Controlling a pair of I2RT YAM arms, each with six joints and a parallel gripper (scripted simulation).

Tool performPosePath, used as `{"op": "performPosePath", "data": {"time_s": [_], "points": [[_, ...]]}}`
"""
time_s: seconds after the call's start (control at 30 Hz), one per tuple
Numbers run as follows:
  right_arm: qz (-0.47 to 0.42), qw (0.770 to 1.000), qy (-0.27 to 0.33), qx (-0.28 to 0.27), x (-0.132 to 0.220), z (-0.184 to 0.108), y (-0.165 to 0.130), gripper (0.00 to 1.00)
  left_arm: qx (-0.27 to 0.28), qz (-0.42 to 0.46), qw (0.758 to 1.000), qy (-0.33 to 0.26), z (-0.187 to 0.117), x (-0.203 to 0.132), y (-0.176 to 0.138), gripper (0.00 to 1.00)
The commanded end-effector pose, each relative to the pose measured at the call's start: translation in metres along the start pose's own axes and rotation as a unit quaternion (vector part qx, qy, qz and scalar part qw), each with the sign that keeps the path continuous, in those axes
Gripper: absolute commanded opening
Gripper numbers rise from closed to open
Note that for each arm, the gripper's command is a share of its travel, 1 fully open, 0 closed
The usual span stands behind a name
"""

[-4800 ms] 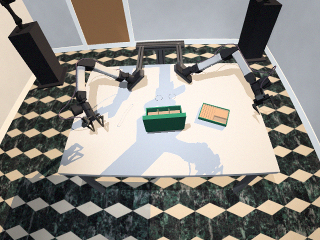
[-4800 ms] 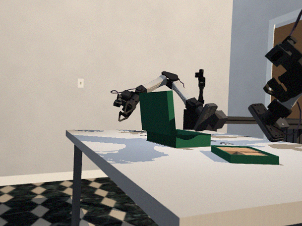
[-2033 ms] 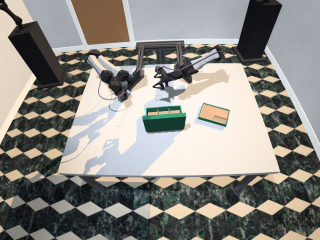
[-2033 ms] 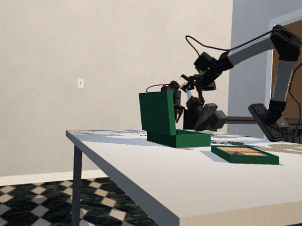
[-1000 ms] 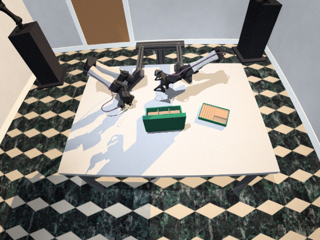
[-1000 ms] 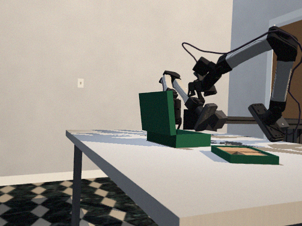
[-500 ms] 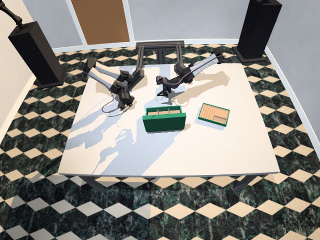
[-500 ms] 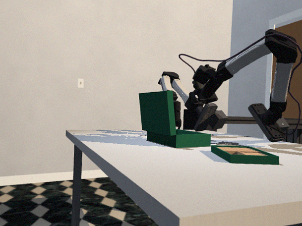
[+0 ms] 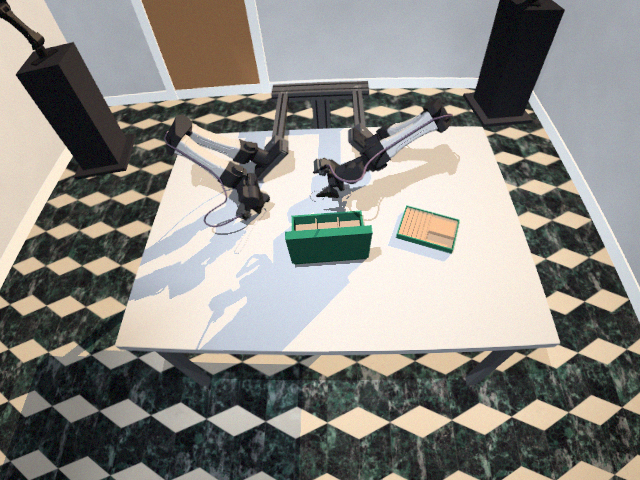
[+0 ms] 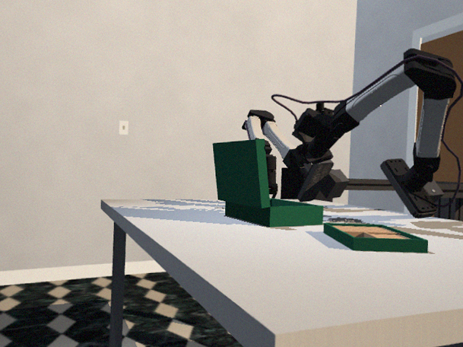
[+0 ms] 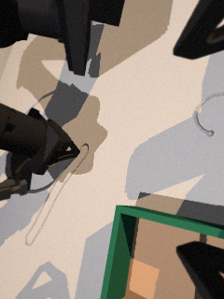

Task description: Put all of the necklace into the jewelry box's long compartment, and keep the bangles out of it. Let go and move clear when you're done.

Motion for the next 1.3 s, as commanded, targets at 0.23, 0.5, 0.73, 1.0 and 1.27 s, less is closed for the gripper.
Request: {"op": "performPosePath", "data": {"time_s": [0.23, 0.5, 0.73, 1.0, 1.27], "points": [[0.027, 1.000, 0.001, -0.013, 0.000, 0.005, 0.004, 0.00, -0.022, -0.049, 0.999, -0.001, 0.006, 0.006, -0.009, 1.00], [0.027, 1.000, -0.002, -0.015, 0.000, -0.005, 0.005, 0.00, -0.027, -0.061, 0.998, -0.001, 0.007, 0.007, -0.012, 1.00], [0.026, 1.000, 0.005, -0.011, 0.002, -0.031, 0.004, 0.00, -0.023, -0.060, 0.998, -0.003, 0.007, 0.006, -0.014, 1.00], [0.023, 1.000, 0.004, -0.009, 0.002, -0.064, 0.001, 0.00, -0.027, -0.051, 0.998, 0.004, 0.003, 0.008, -0.007, 1.00], [0.021, 1.000, 0.000, -0.008, 0.002, -0.111, -0.001, 0.00, -0.027, -0.051, 0.998, 0.004, 0.003, 0.008, -0.007, 1.00]]}}
Point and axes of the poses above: on each arm, the point where the finger pads meet when closed, its own z axis out along the fingers, its own x axis across the jaws, y = z × x, the point moved 5 cm from there along -z, back along the fingers, and after that the axes turned 1 degree about -z, right-handed, at the moved point
